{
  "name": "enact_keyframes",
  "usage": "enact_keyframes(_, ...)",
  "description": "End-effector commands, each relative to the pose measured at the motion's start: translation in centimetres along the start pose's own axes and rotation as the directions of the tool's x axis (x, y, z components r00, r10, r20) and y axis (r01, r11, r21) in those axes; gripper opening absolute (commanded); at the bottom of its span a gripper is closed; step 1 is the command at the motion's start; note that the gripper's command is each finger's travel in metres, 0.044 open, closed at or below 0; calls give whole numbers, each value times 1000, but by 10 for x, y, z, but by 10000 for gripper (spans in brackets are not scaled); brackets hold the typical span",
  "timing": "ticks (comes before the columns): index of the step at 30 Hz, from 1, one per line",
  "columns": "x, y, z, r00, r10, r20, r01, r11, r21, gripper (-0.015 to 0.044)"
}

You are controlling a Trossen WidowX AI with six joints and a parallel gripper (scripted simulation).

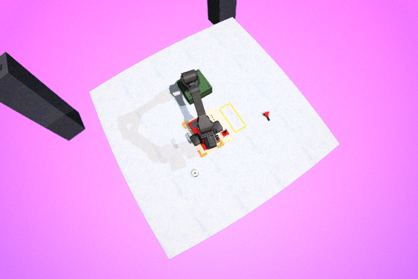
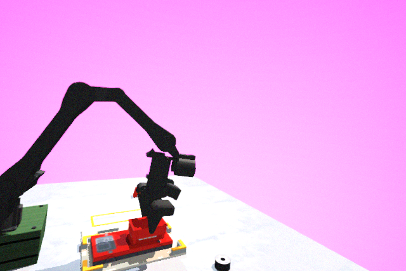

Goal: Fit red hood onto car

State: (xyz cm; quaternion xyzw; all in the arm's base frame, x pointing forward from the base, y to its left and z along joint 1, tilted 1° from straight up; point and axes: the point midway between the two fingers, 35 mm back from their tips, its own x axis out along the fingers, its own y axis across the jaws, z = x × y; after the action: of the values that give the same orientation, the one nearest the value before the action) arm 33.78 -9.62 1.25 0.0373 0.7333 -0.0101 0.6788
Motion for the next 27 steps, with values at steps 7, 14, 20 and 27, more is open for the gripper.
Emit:
enact_keyframes(7, -6, 0, 0, 1000, 0, 0, 0, 1000, -1, 0)
enact_keyframes(14, -6, 1, 0, 1000, -6, 0, 6, 1000, -1, 0)
enact_keyframes(20, -4, 1, 0, 1000, -16, 0, 16, 1000, -1, 0)
enact_keyframes(27, -3, 1, 0, 1000, -20, 0, 20, 1000, -1, 0)
